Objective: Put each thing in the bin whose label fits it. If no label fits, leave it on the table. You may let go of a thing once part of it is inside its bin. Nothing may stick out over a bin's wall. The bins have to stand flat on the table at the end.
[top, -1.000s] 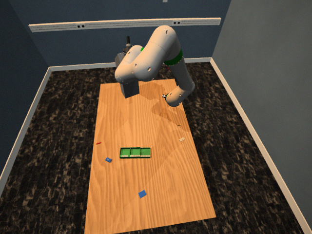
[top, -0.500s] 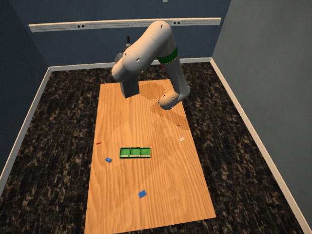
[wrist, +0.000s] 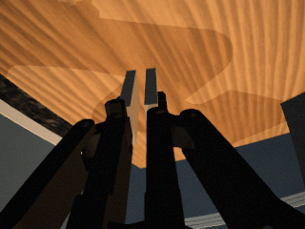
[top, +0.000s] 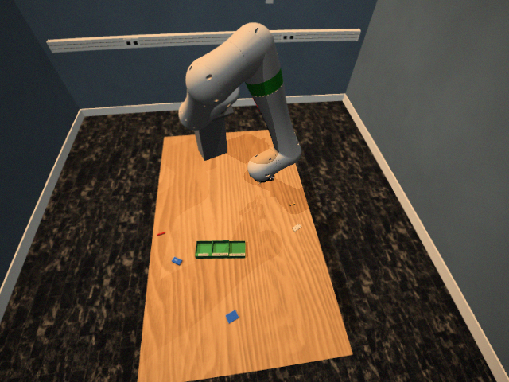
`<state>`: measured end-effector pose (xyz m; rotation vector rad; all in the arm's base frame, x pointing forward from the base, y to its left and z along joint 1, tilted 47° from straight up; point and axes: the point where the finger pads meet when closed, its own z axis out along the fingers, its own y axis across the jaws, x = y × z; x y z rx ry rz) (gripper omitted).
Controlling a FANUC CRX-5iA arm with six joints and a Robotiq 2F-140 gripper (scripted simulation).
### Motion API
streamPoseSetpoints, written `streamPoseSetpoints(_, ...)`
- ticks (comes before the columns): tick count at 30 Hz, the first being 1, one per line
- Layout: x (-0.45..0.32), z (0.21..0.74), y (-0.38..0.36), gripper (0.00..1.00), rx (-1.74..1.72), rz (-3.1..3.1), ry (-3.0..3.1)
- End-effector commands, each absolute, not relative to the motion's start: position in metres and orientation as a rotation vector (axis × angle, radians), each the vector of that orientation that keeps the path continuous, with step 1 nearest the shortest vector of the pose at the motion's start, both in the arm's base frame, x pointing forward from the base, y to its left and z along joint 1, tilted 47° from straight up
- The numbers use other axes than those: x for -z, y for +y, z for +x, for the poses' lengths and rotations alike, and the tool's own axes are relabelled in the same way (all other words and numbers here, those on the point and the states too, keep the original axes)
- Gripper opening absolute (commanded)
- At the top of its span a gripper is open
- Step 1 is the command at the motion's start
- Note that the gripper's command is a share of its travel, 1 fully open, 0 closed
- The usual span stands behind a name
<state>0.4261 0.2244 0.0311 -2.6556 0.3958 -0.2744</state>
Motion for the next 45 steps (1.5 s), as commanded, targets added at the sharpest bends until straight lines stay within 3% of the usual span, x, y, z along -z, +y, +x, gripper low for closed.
streamPoseSetpoints(1,-0.039,0.440,0.205,0.15,0.317,-2.645,0.379)
streamPoseSetpoints(45,-0.116,0.509,0.012,0.15,1.007,-2.649,0.181)
